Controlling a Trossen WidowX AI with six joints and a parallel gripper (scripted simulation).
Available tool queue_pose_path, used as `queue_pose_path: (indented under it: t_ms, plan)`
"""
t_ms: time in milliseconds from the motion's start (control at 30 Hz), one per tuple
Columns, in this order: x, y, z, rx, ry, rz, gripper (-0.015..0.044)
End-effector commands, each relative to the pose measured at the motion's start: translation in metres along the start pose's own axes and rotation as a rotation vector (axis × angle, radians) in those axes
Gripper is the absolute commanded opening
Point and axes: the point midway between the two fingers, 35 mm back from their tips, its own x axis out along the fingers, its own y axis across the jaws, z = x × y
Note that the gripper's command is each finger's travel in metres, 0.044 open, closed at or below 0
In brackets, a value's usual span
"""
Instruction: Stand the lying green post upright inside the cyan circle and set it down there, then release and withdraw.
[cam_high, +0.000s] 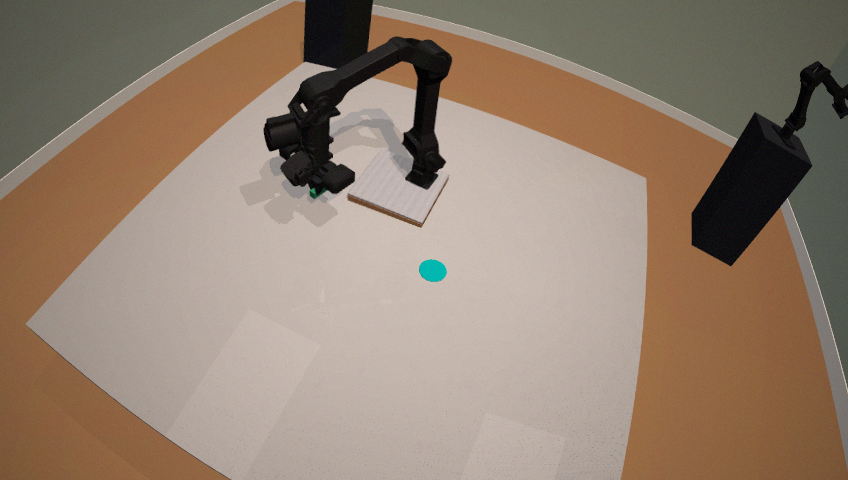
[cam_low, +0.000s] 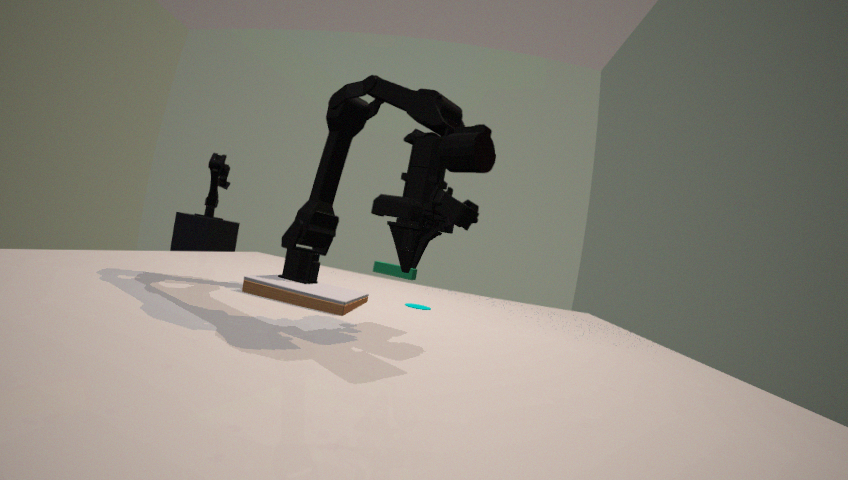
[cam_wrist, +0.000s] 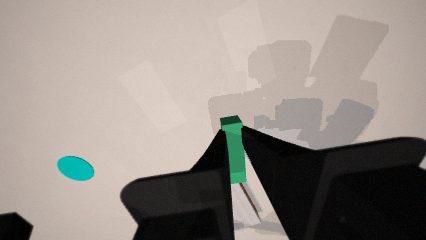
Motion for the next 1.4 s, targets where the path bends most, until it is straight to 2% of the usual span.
queue_pose_path:
  t_ms: [0,500,1367]
  plan:
    - [-0.012,-0.001,0.001,-0.004,-0.012,-0.002,0.0023]
    - [-0.032,0.003,-0.002,-0.017,-0.004,-0.001,0.0023]
    - [-0.038,0.074,0.009,-0.394,-0.024,-0.035,0.0023]
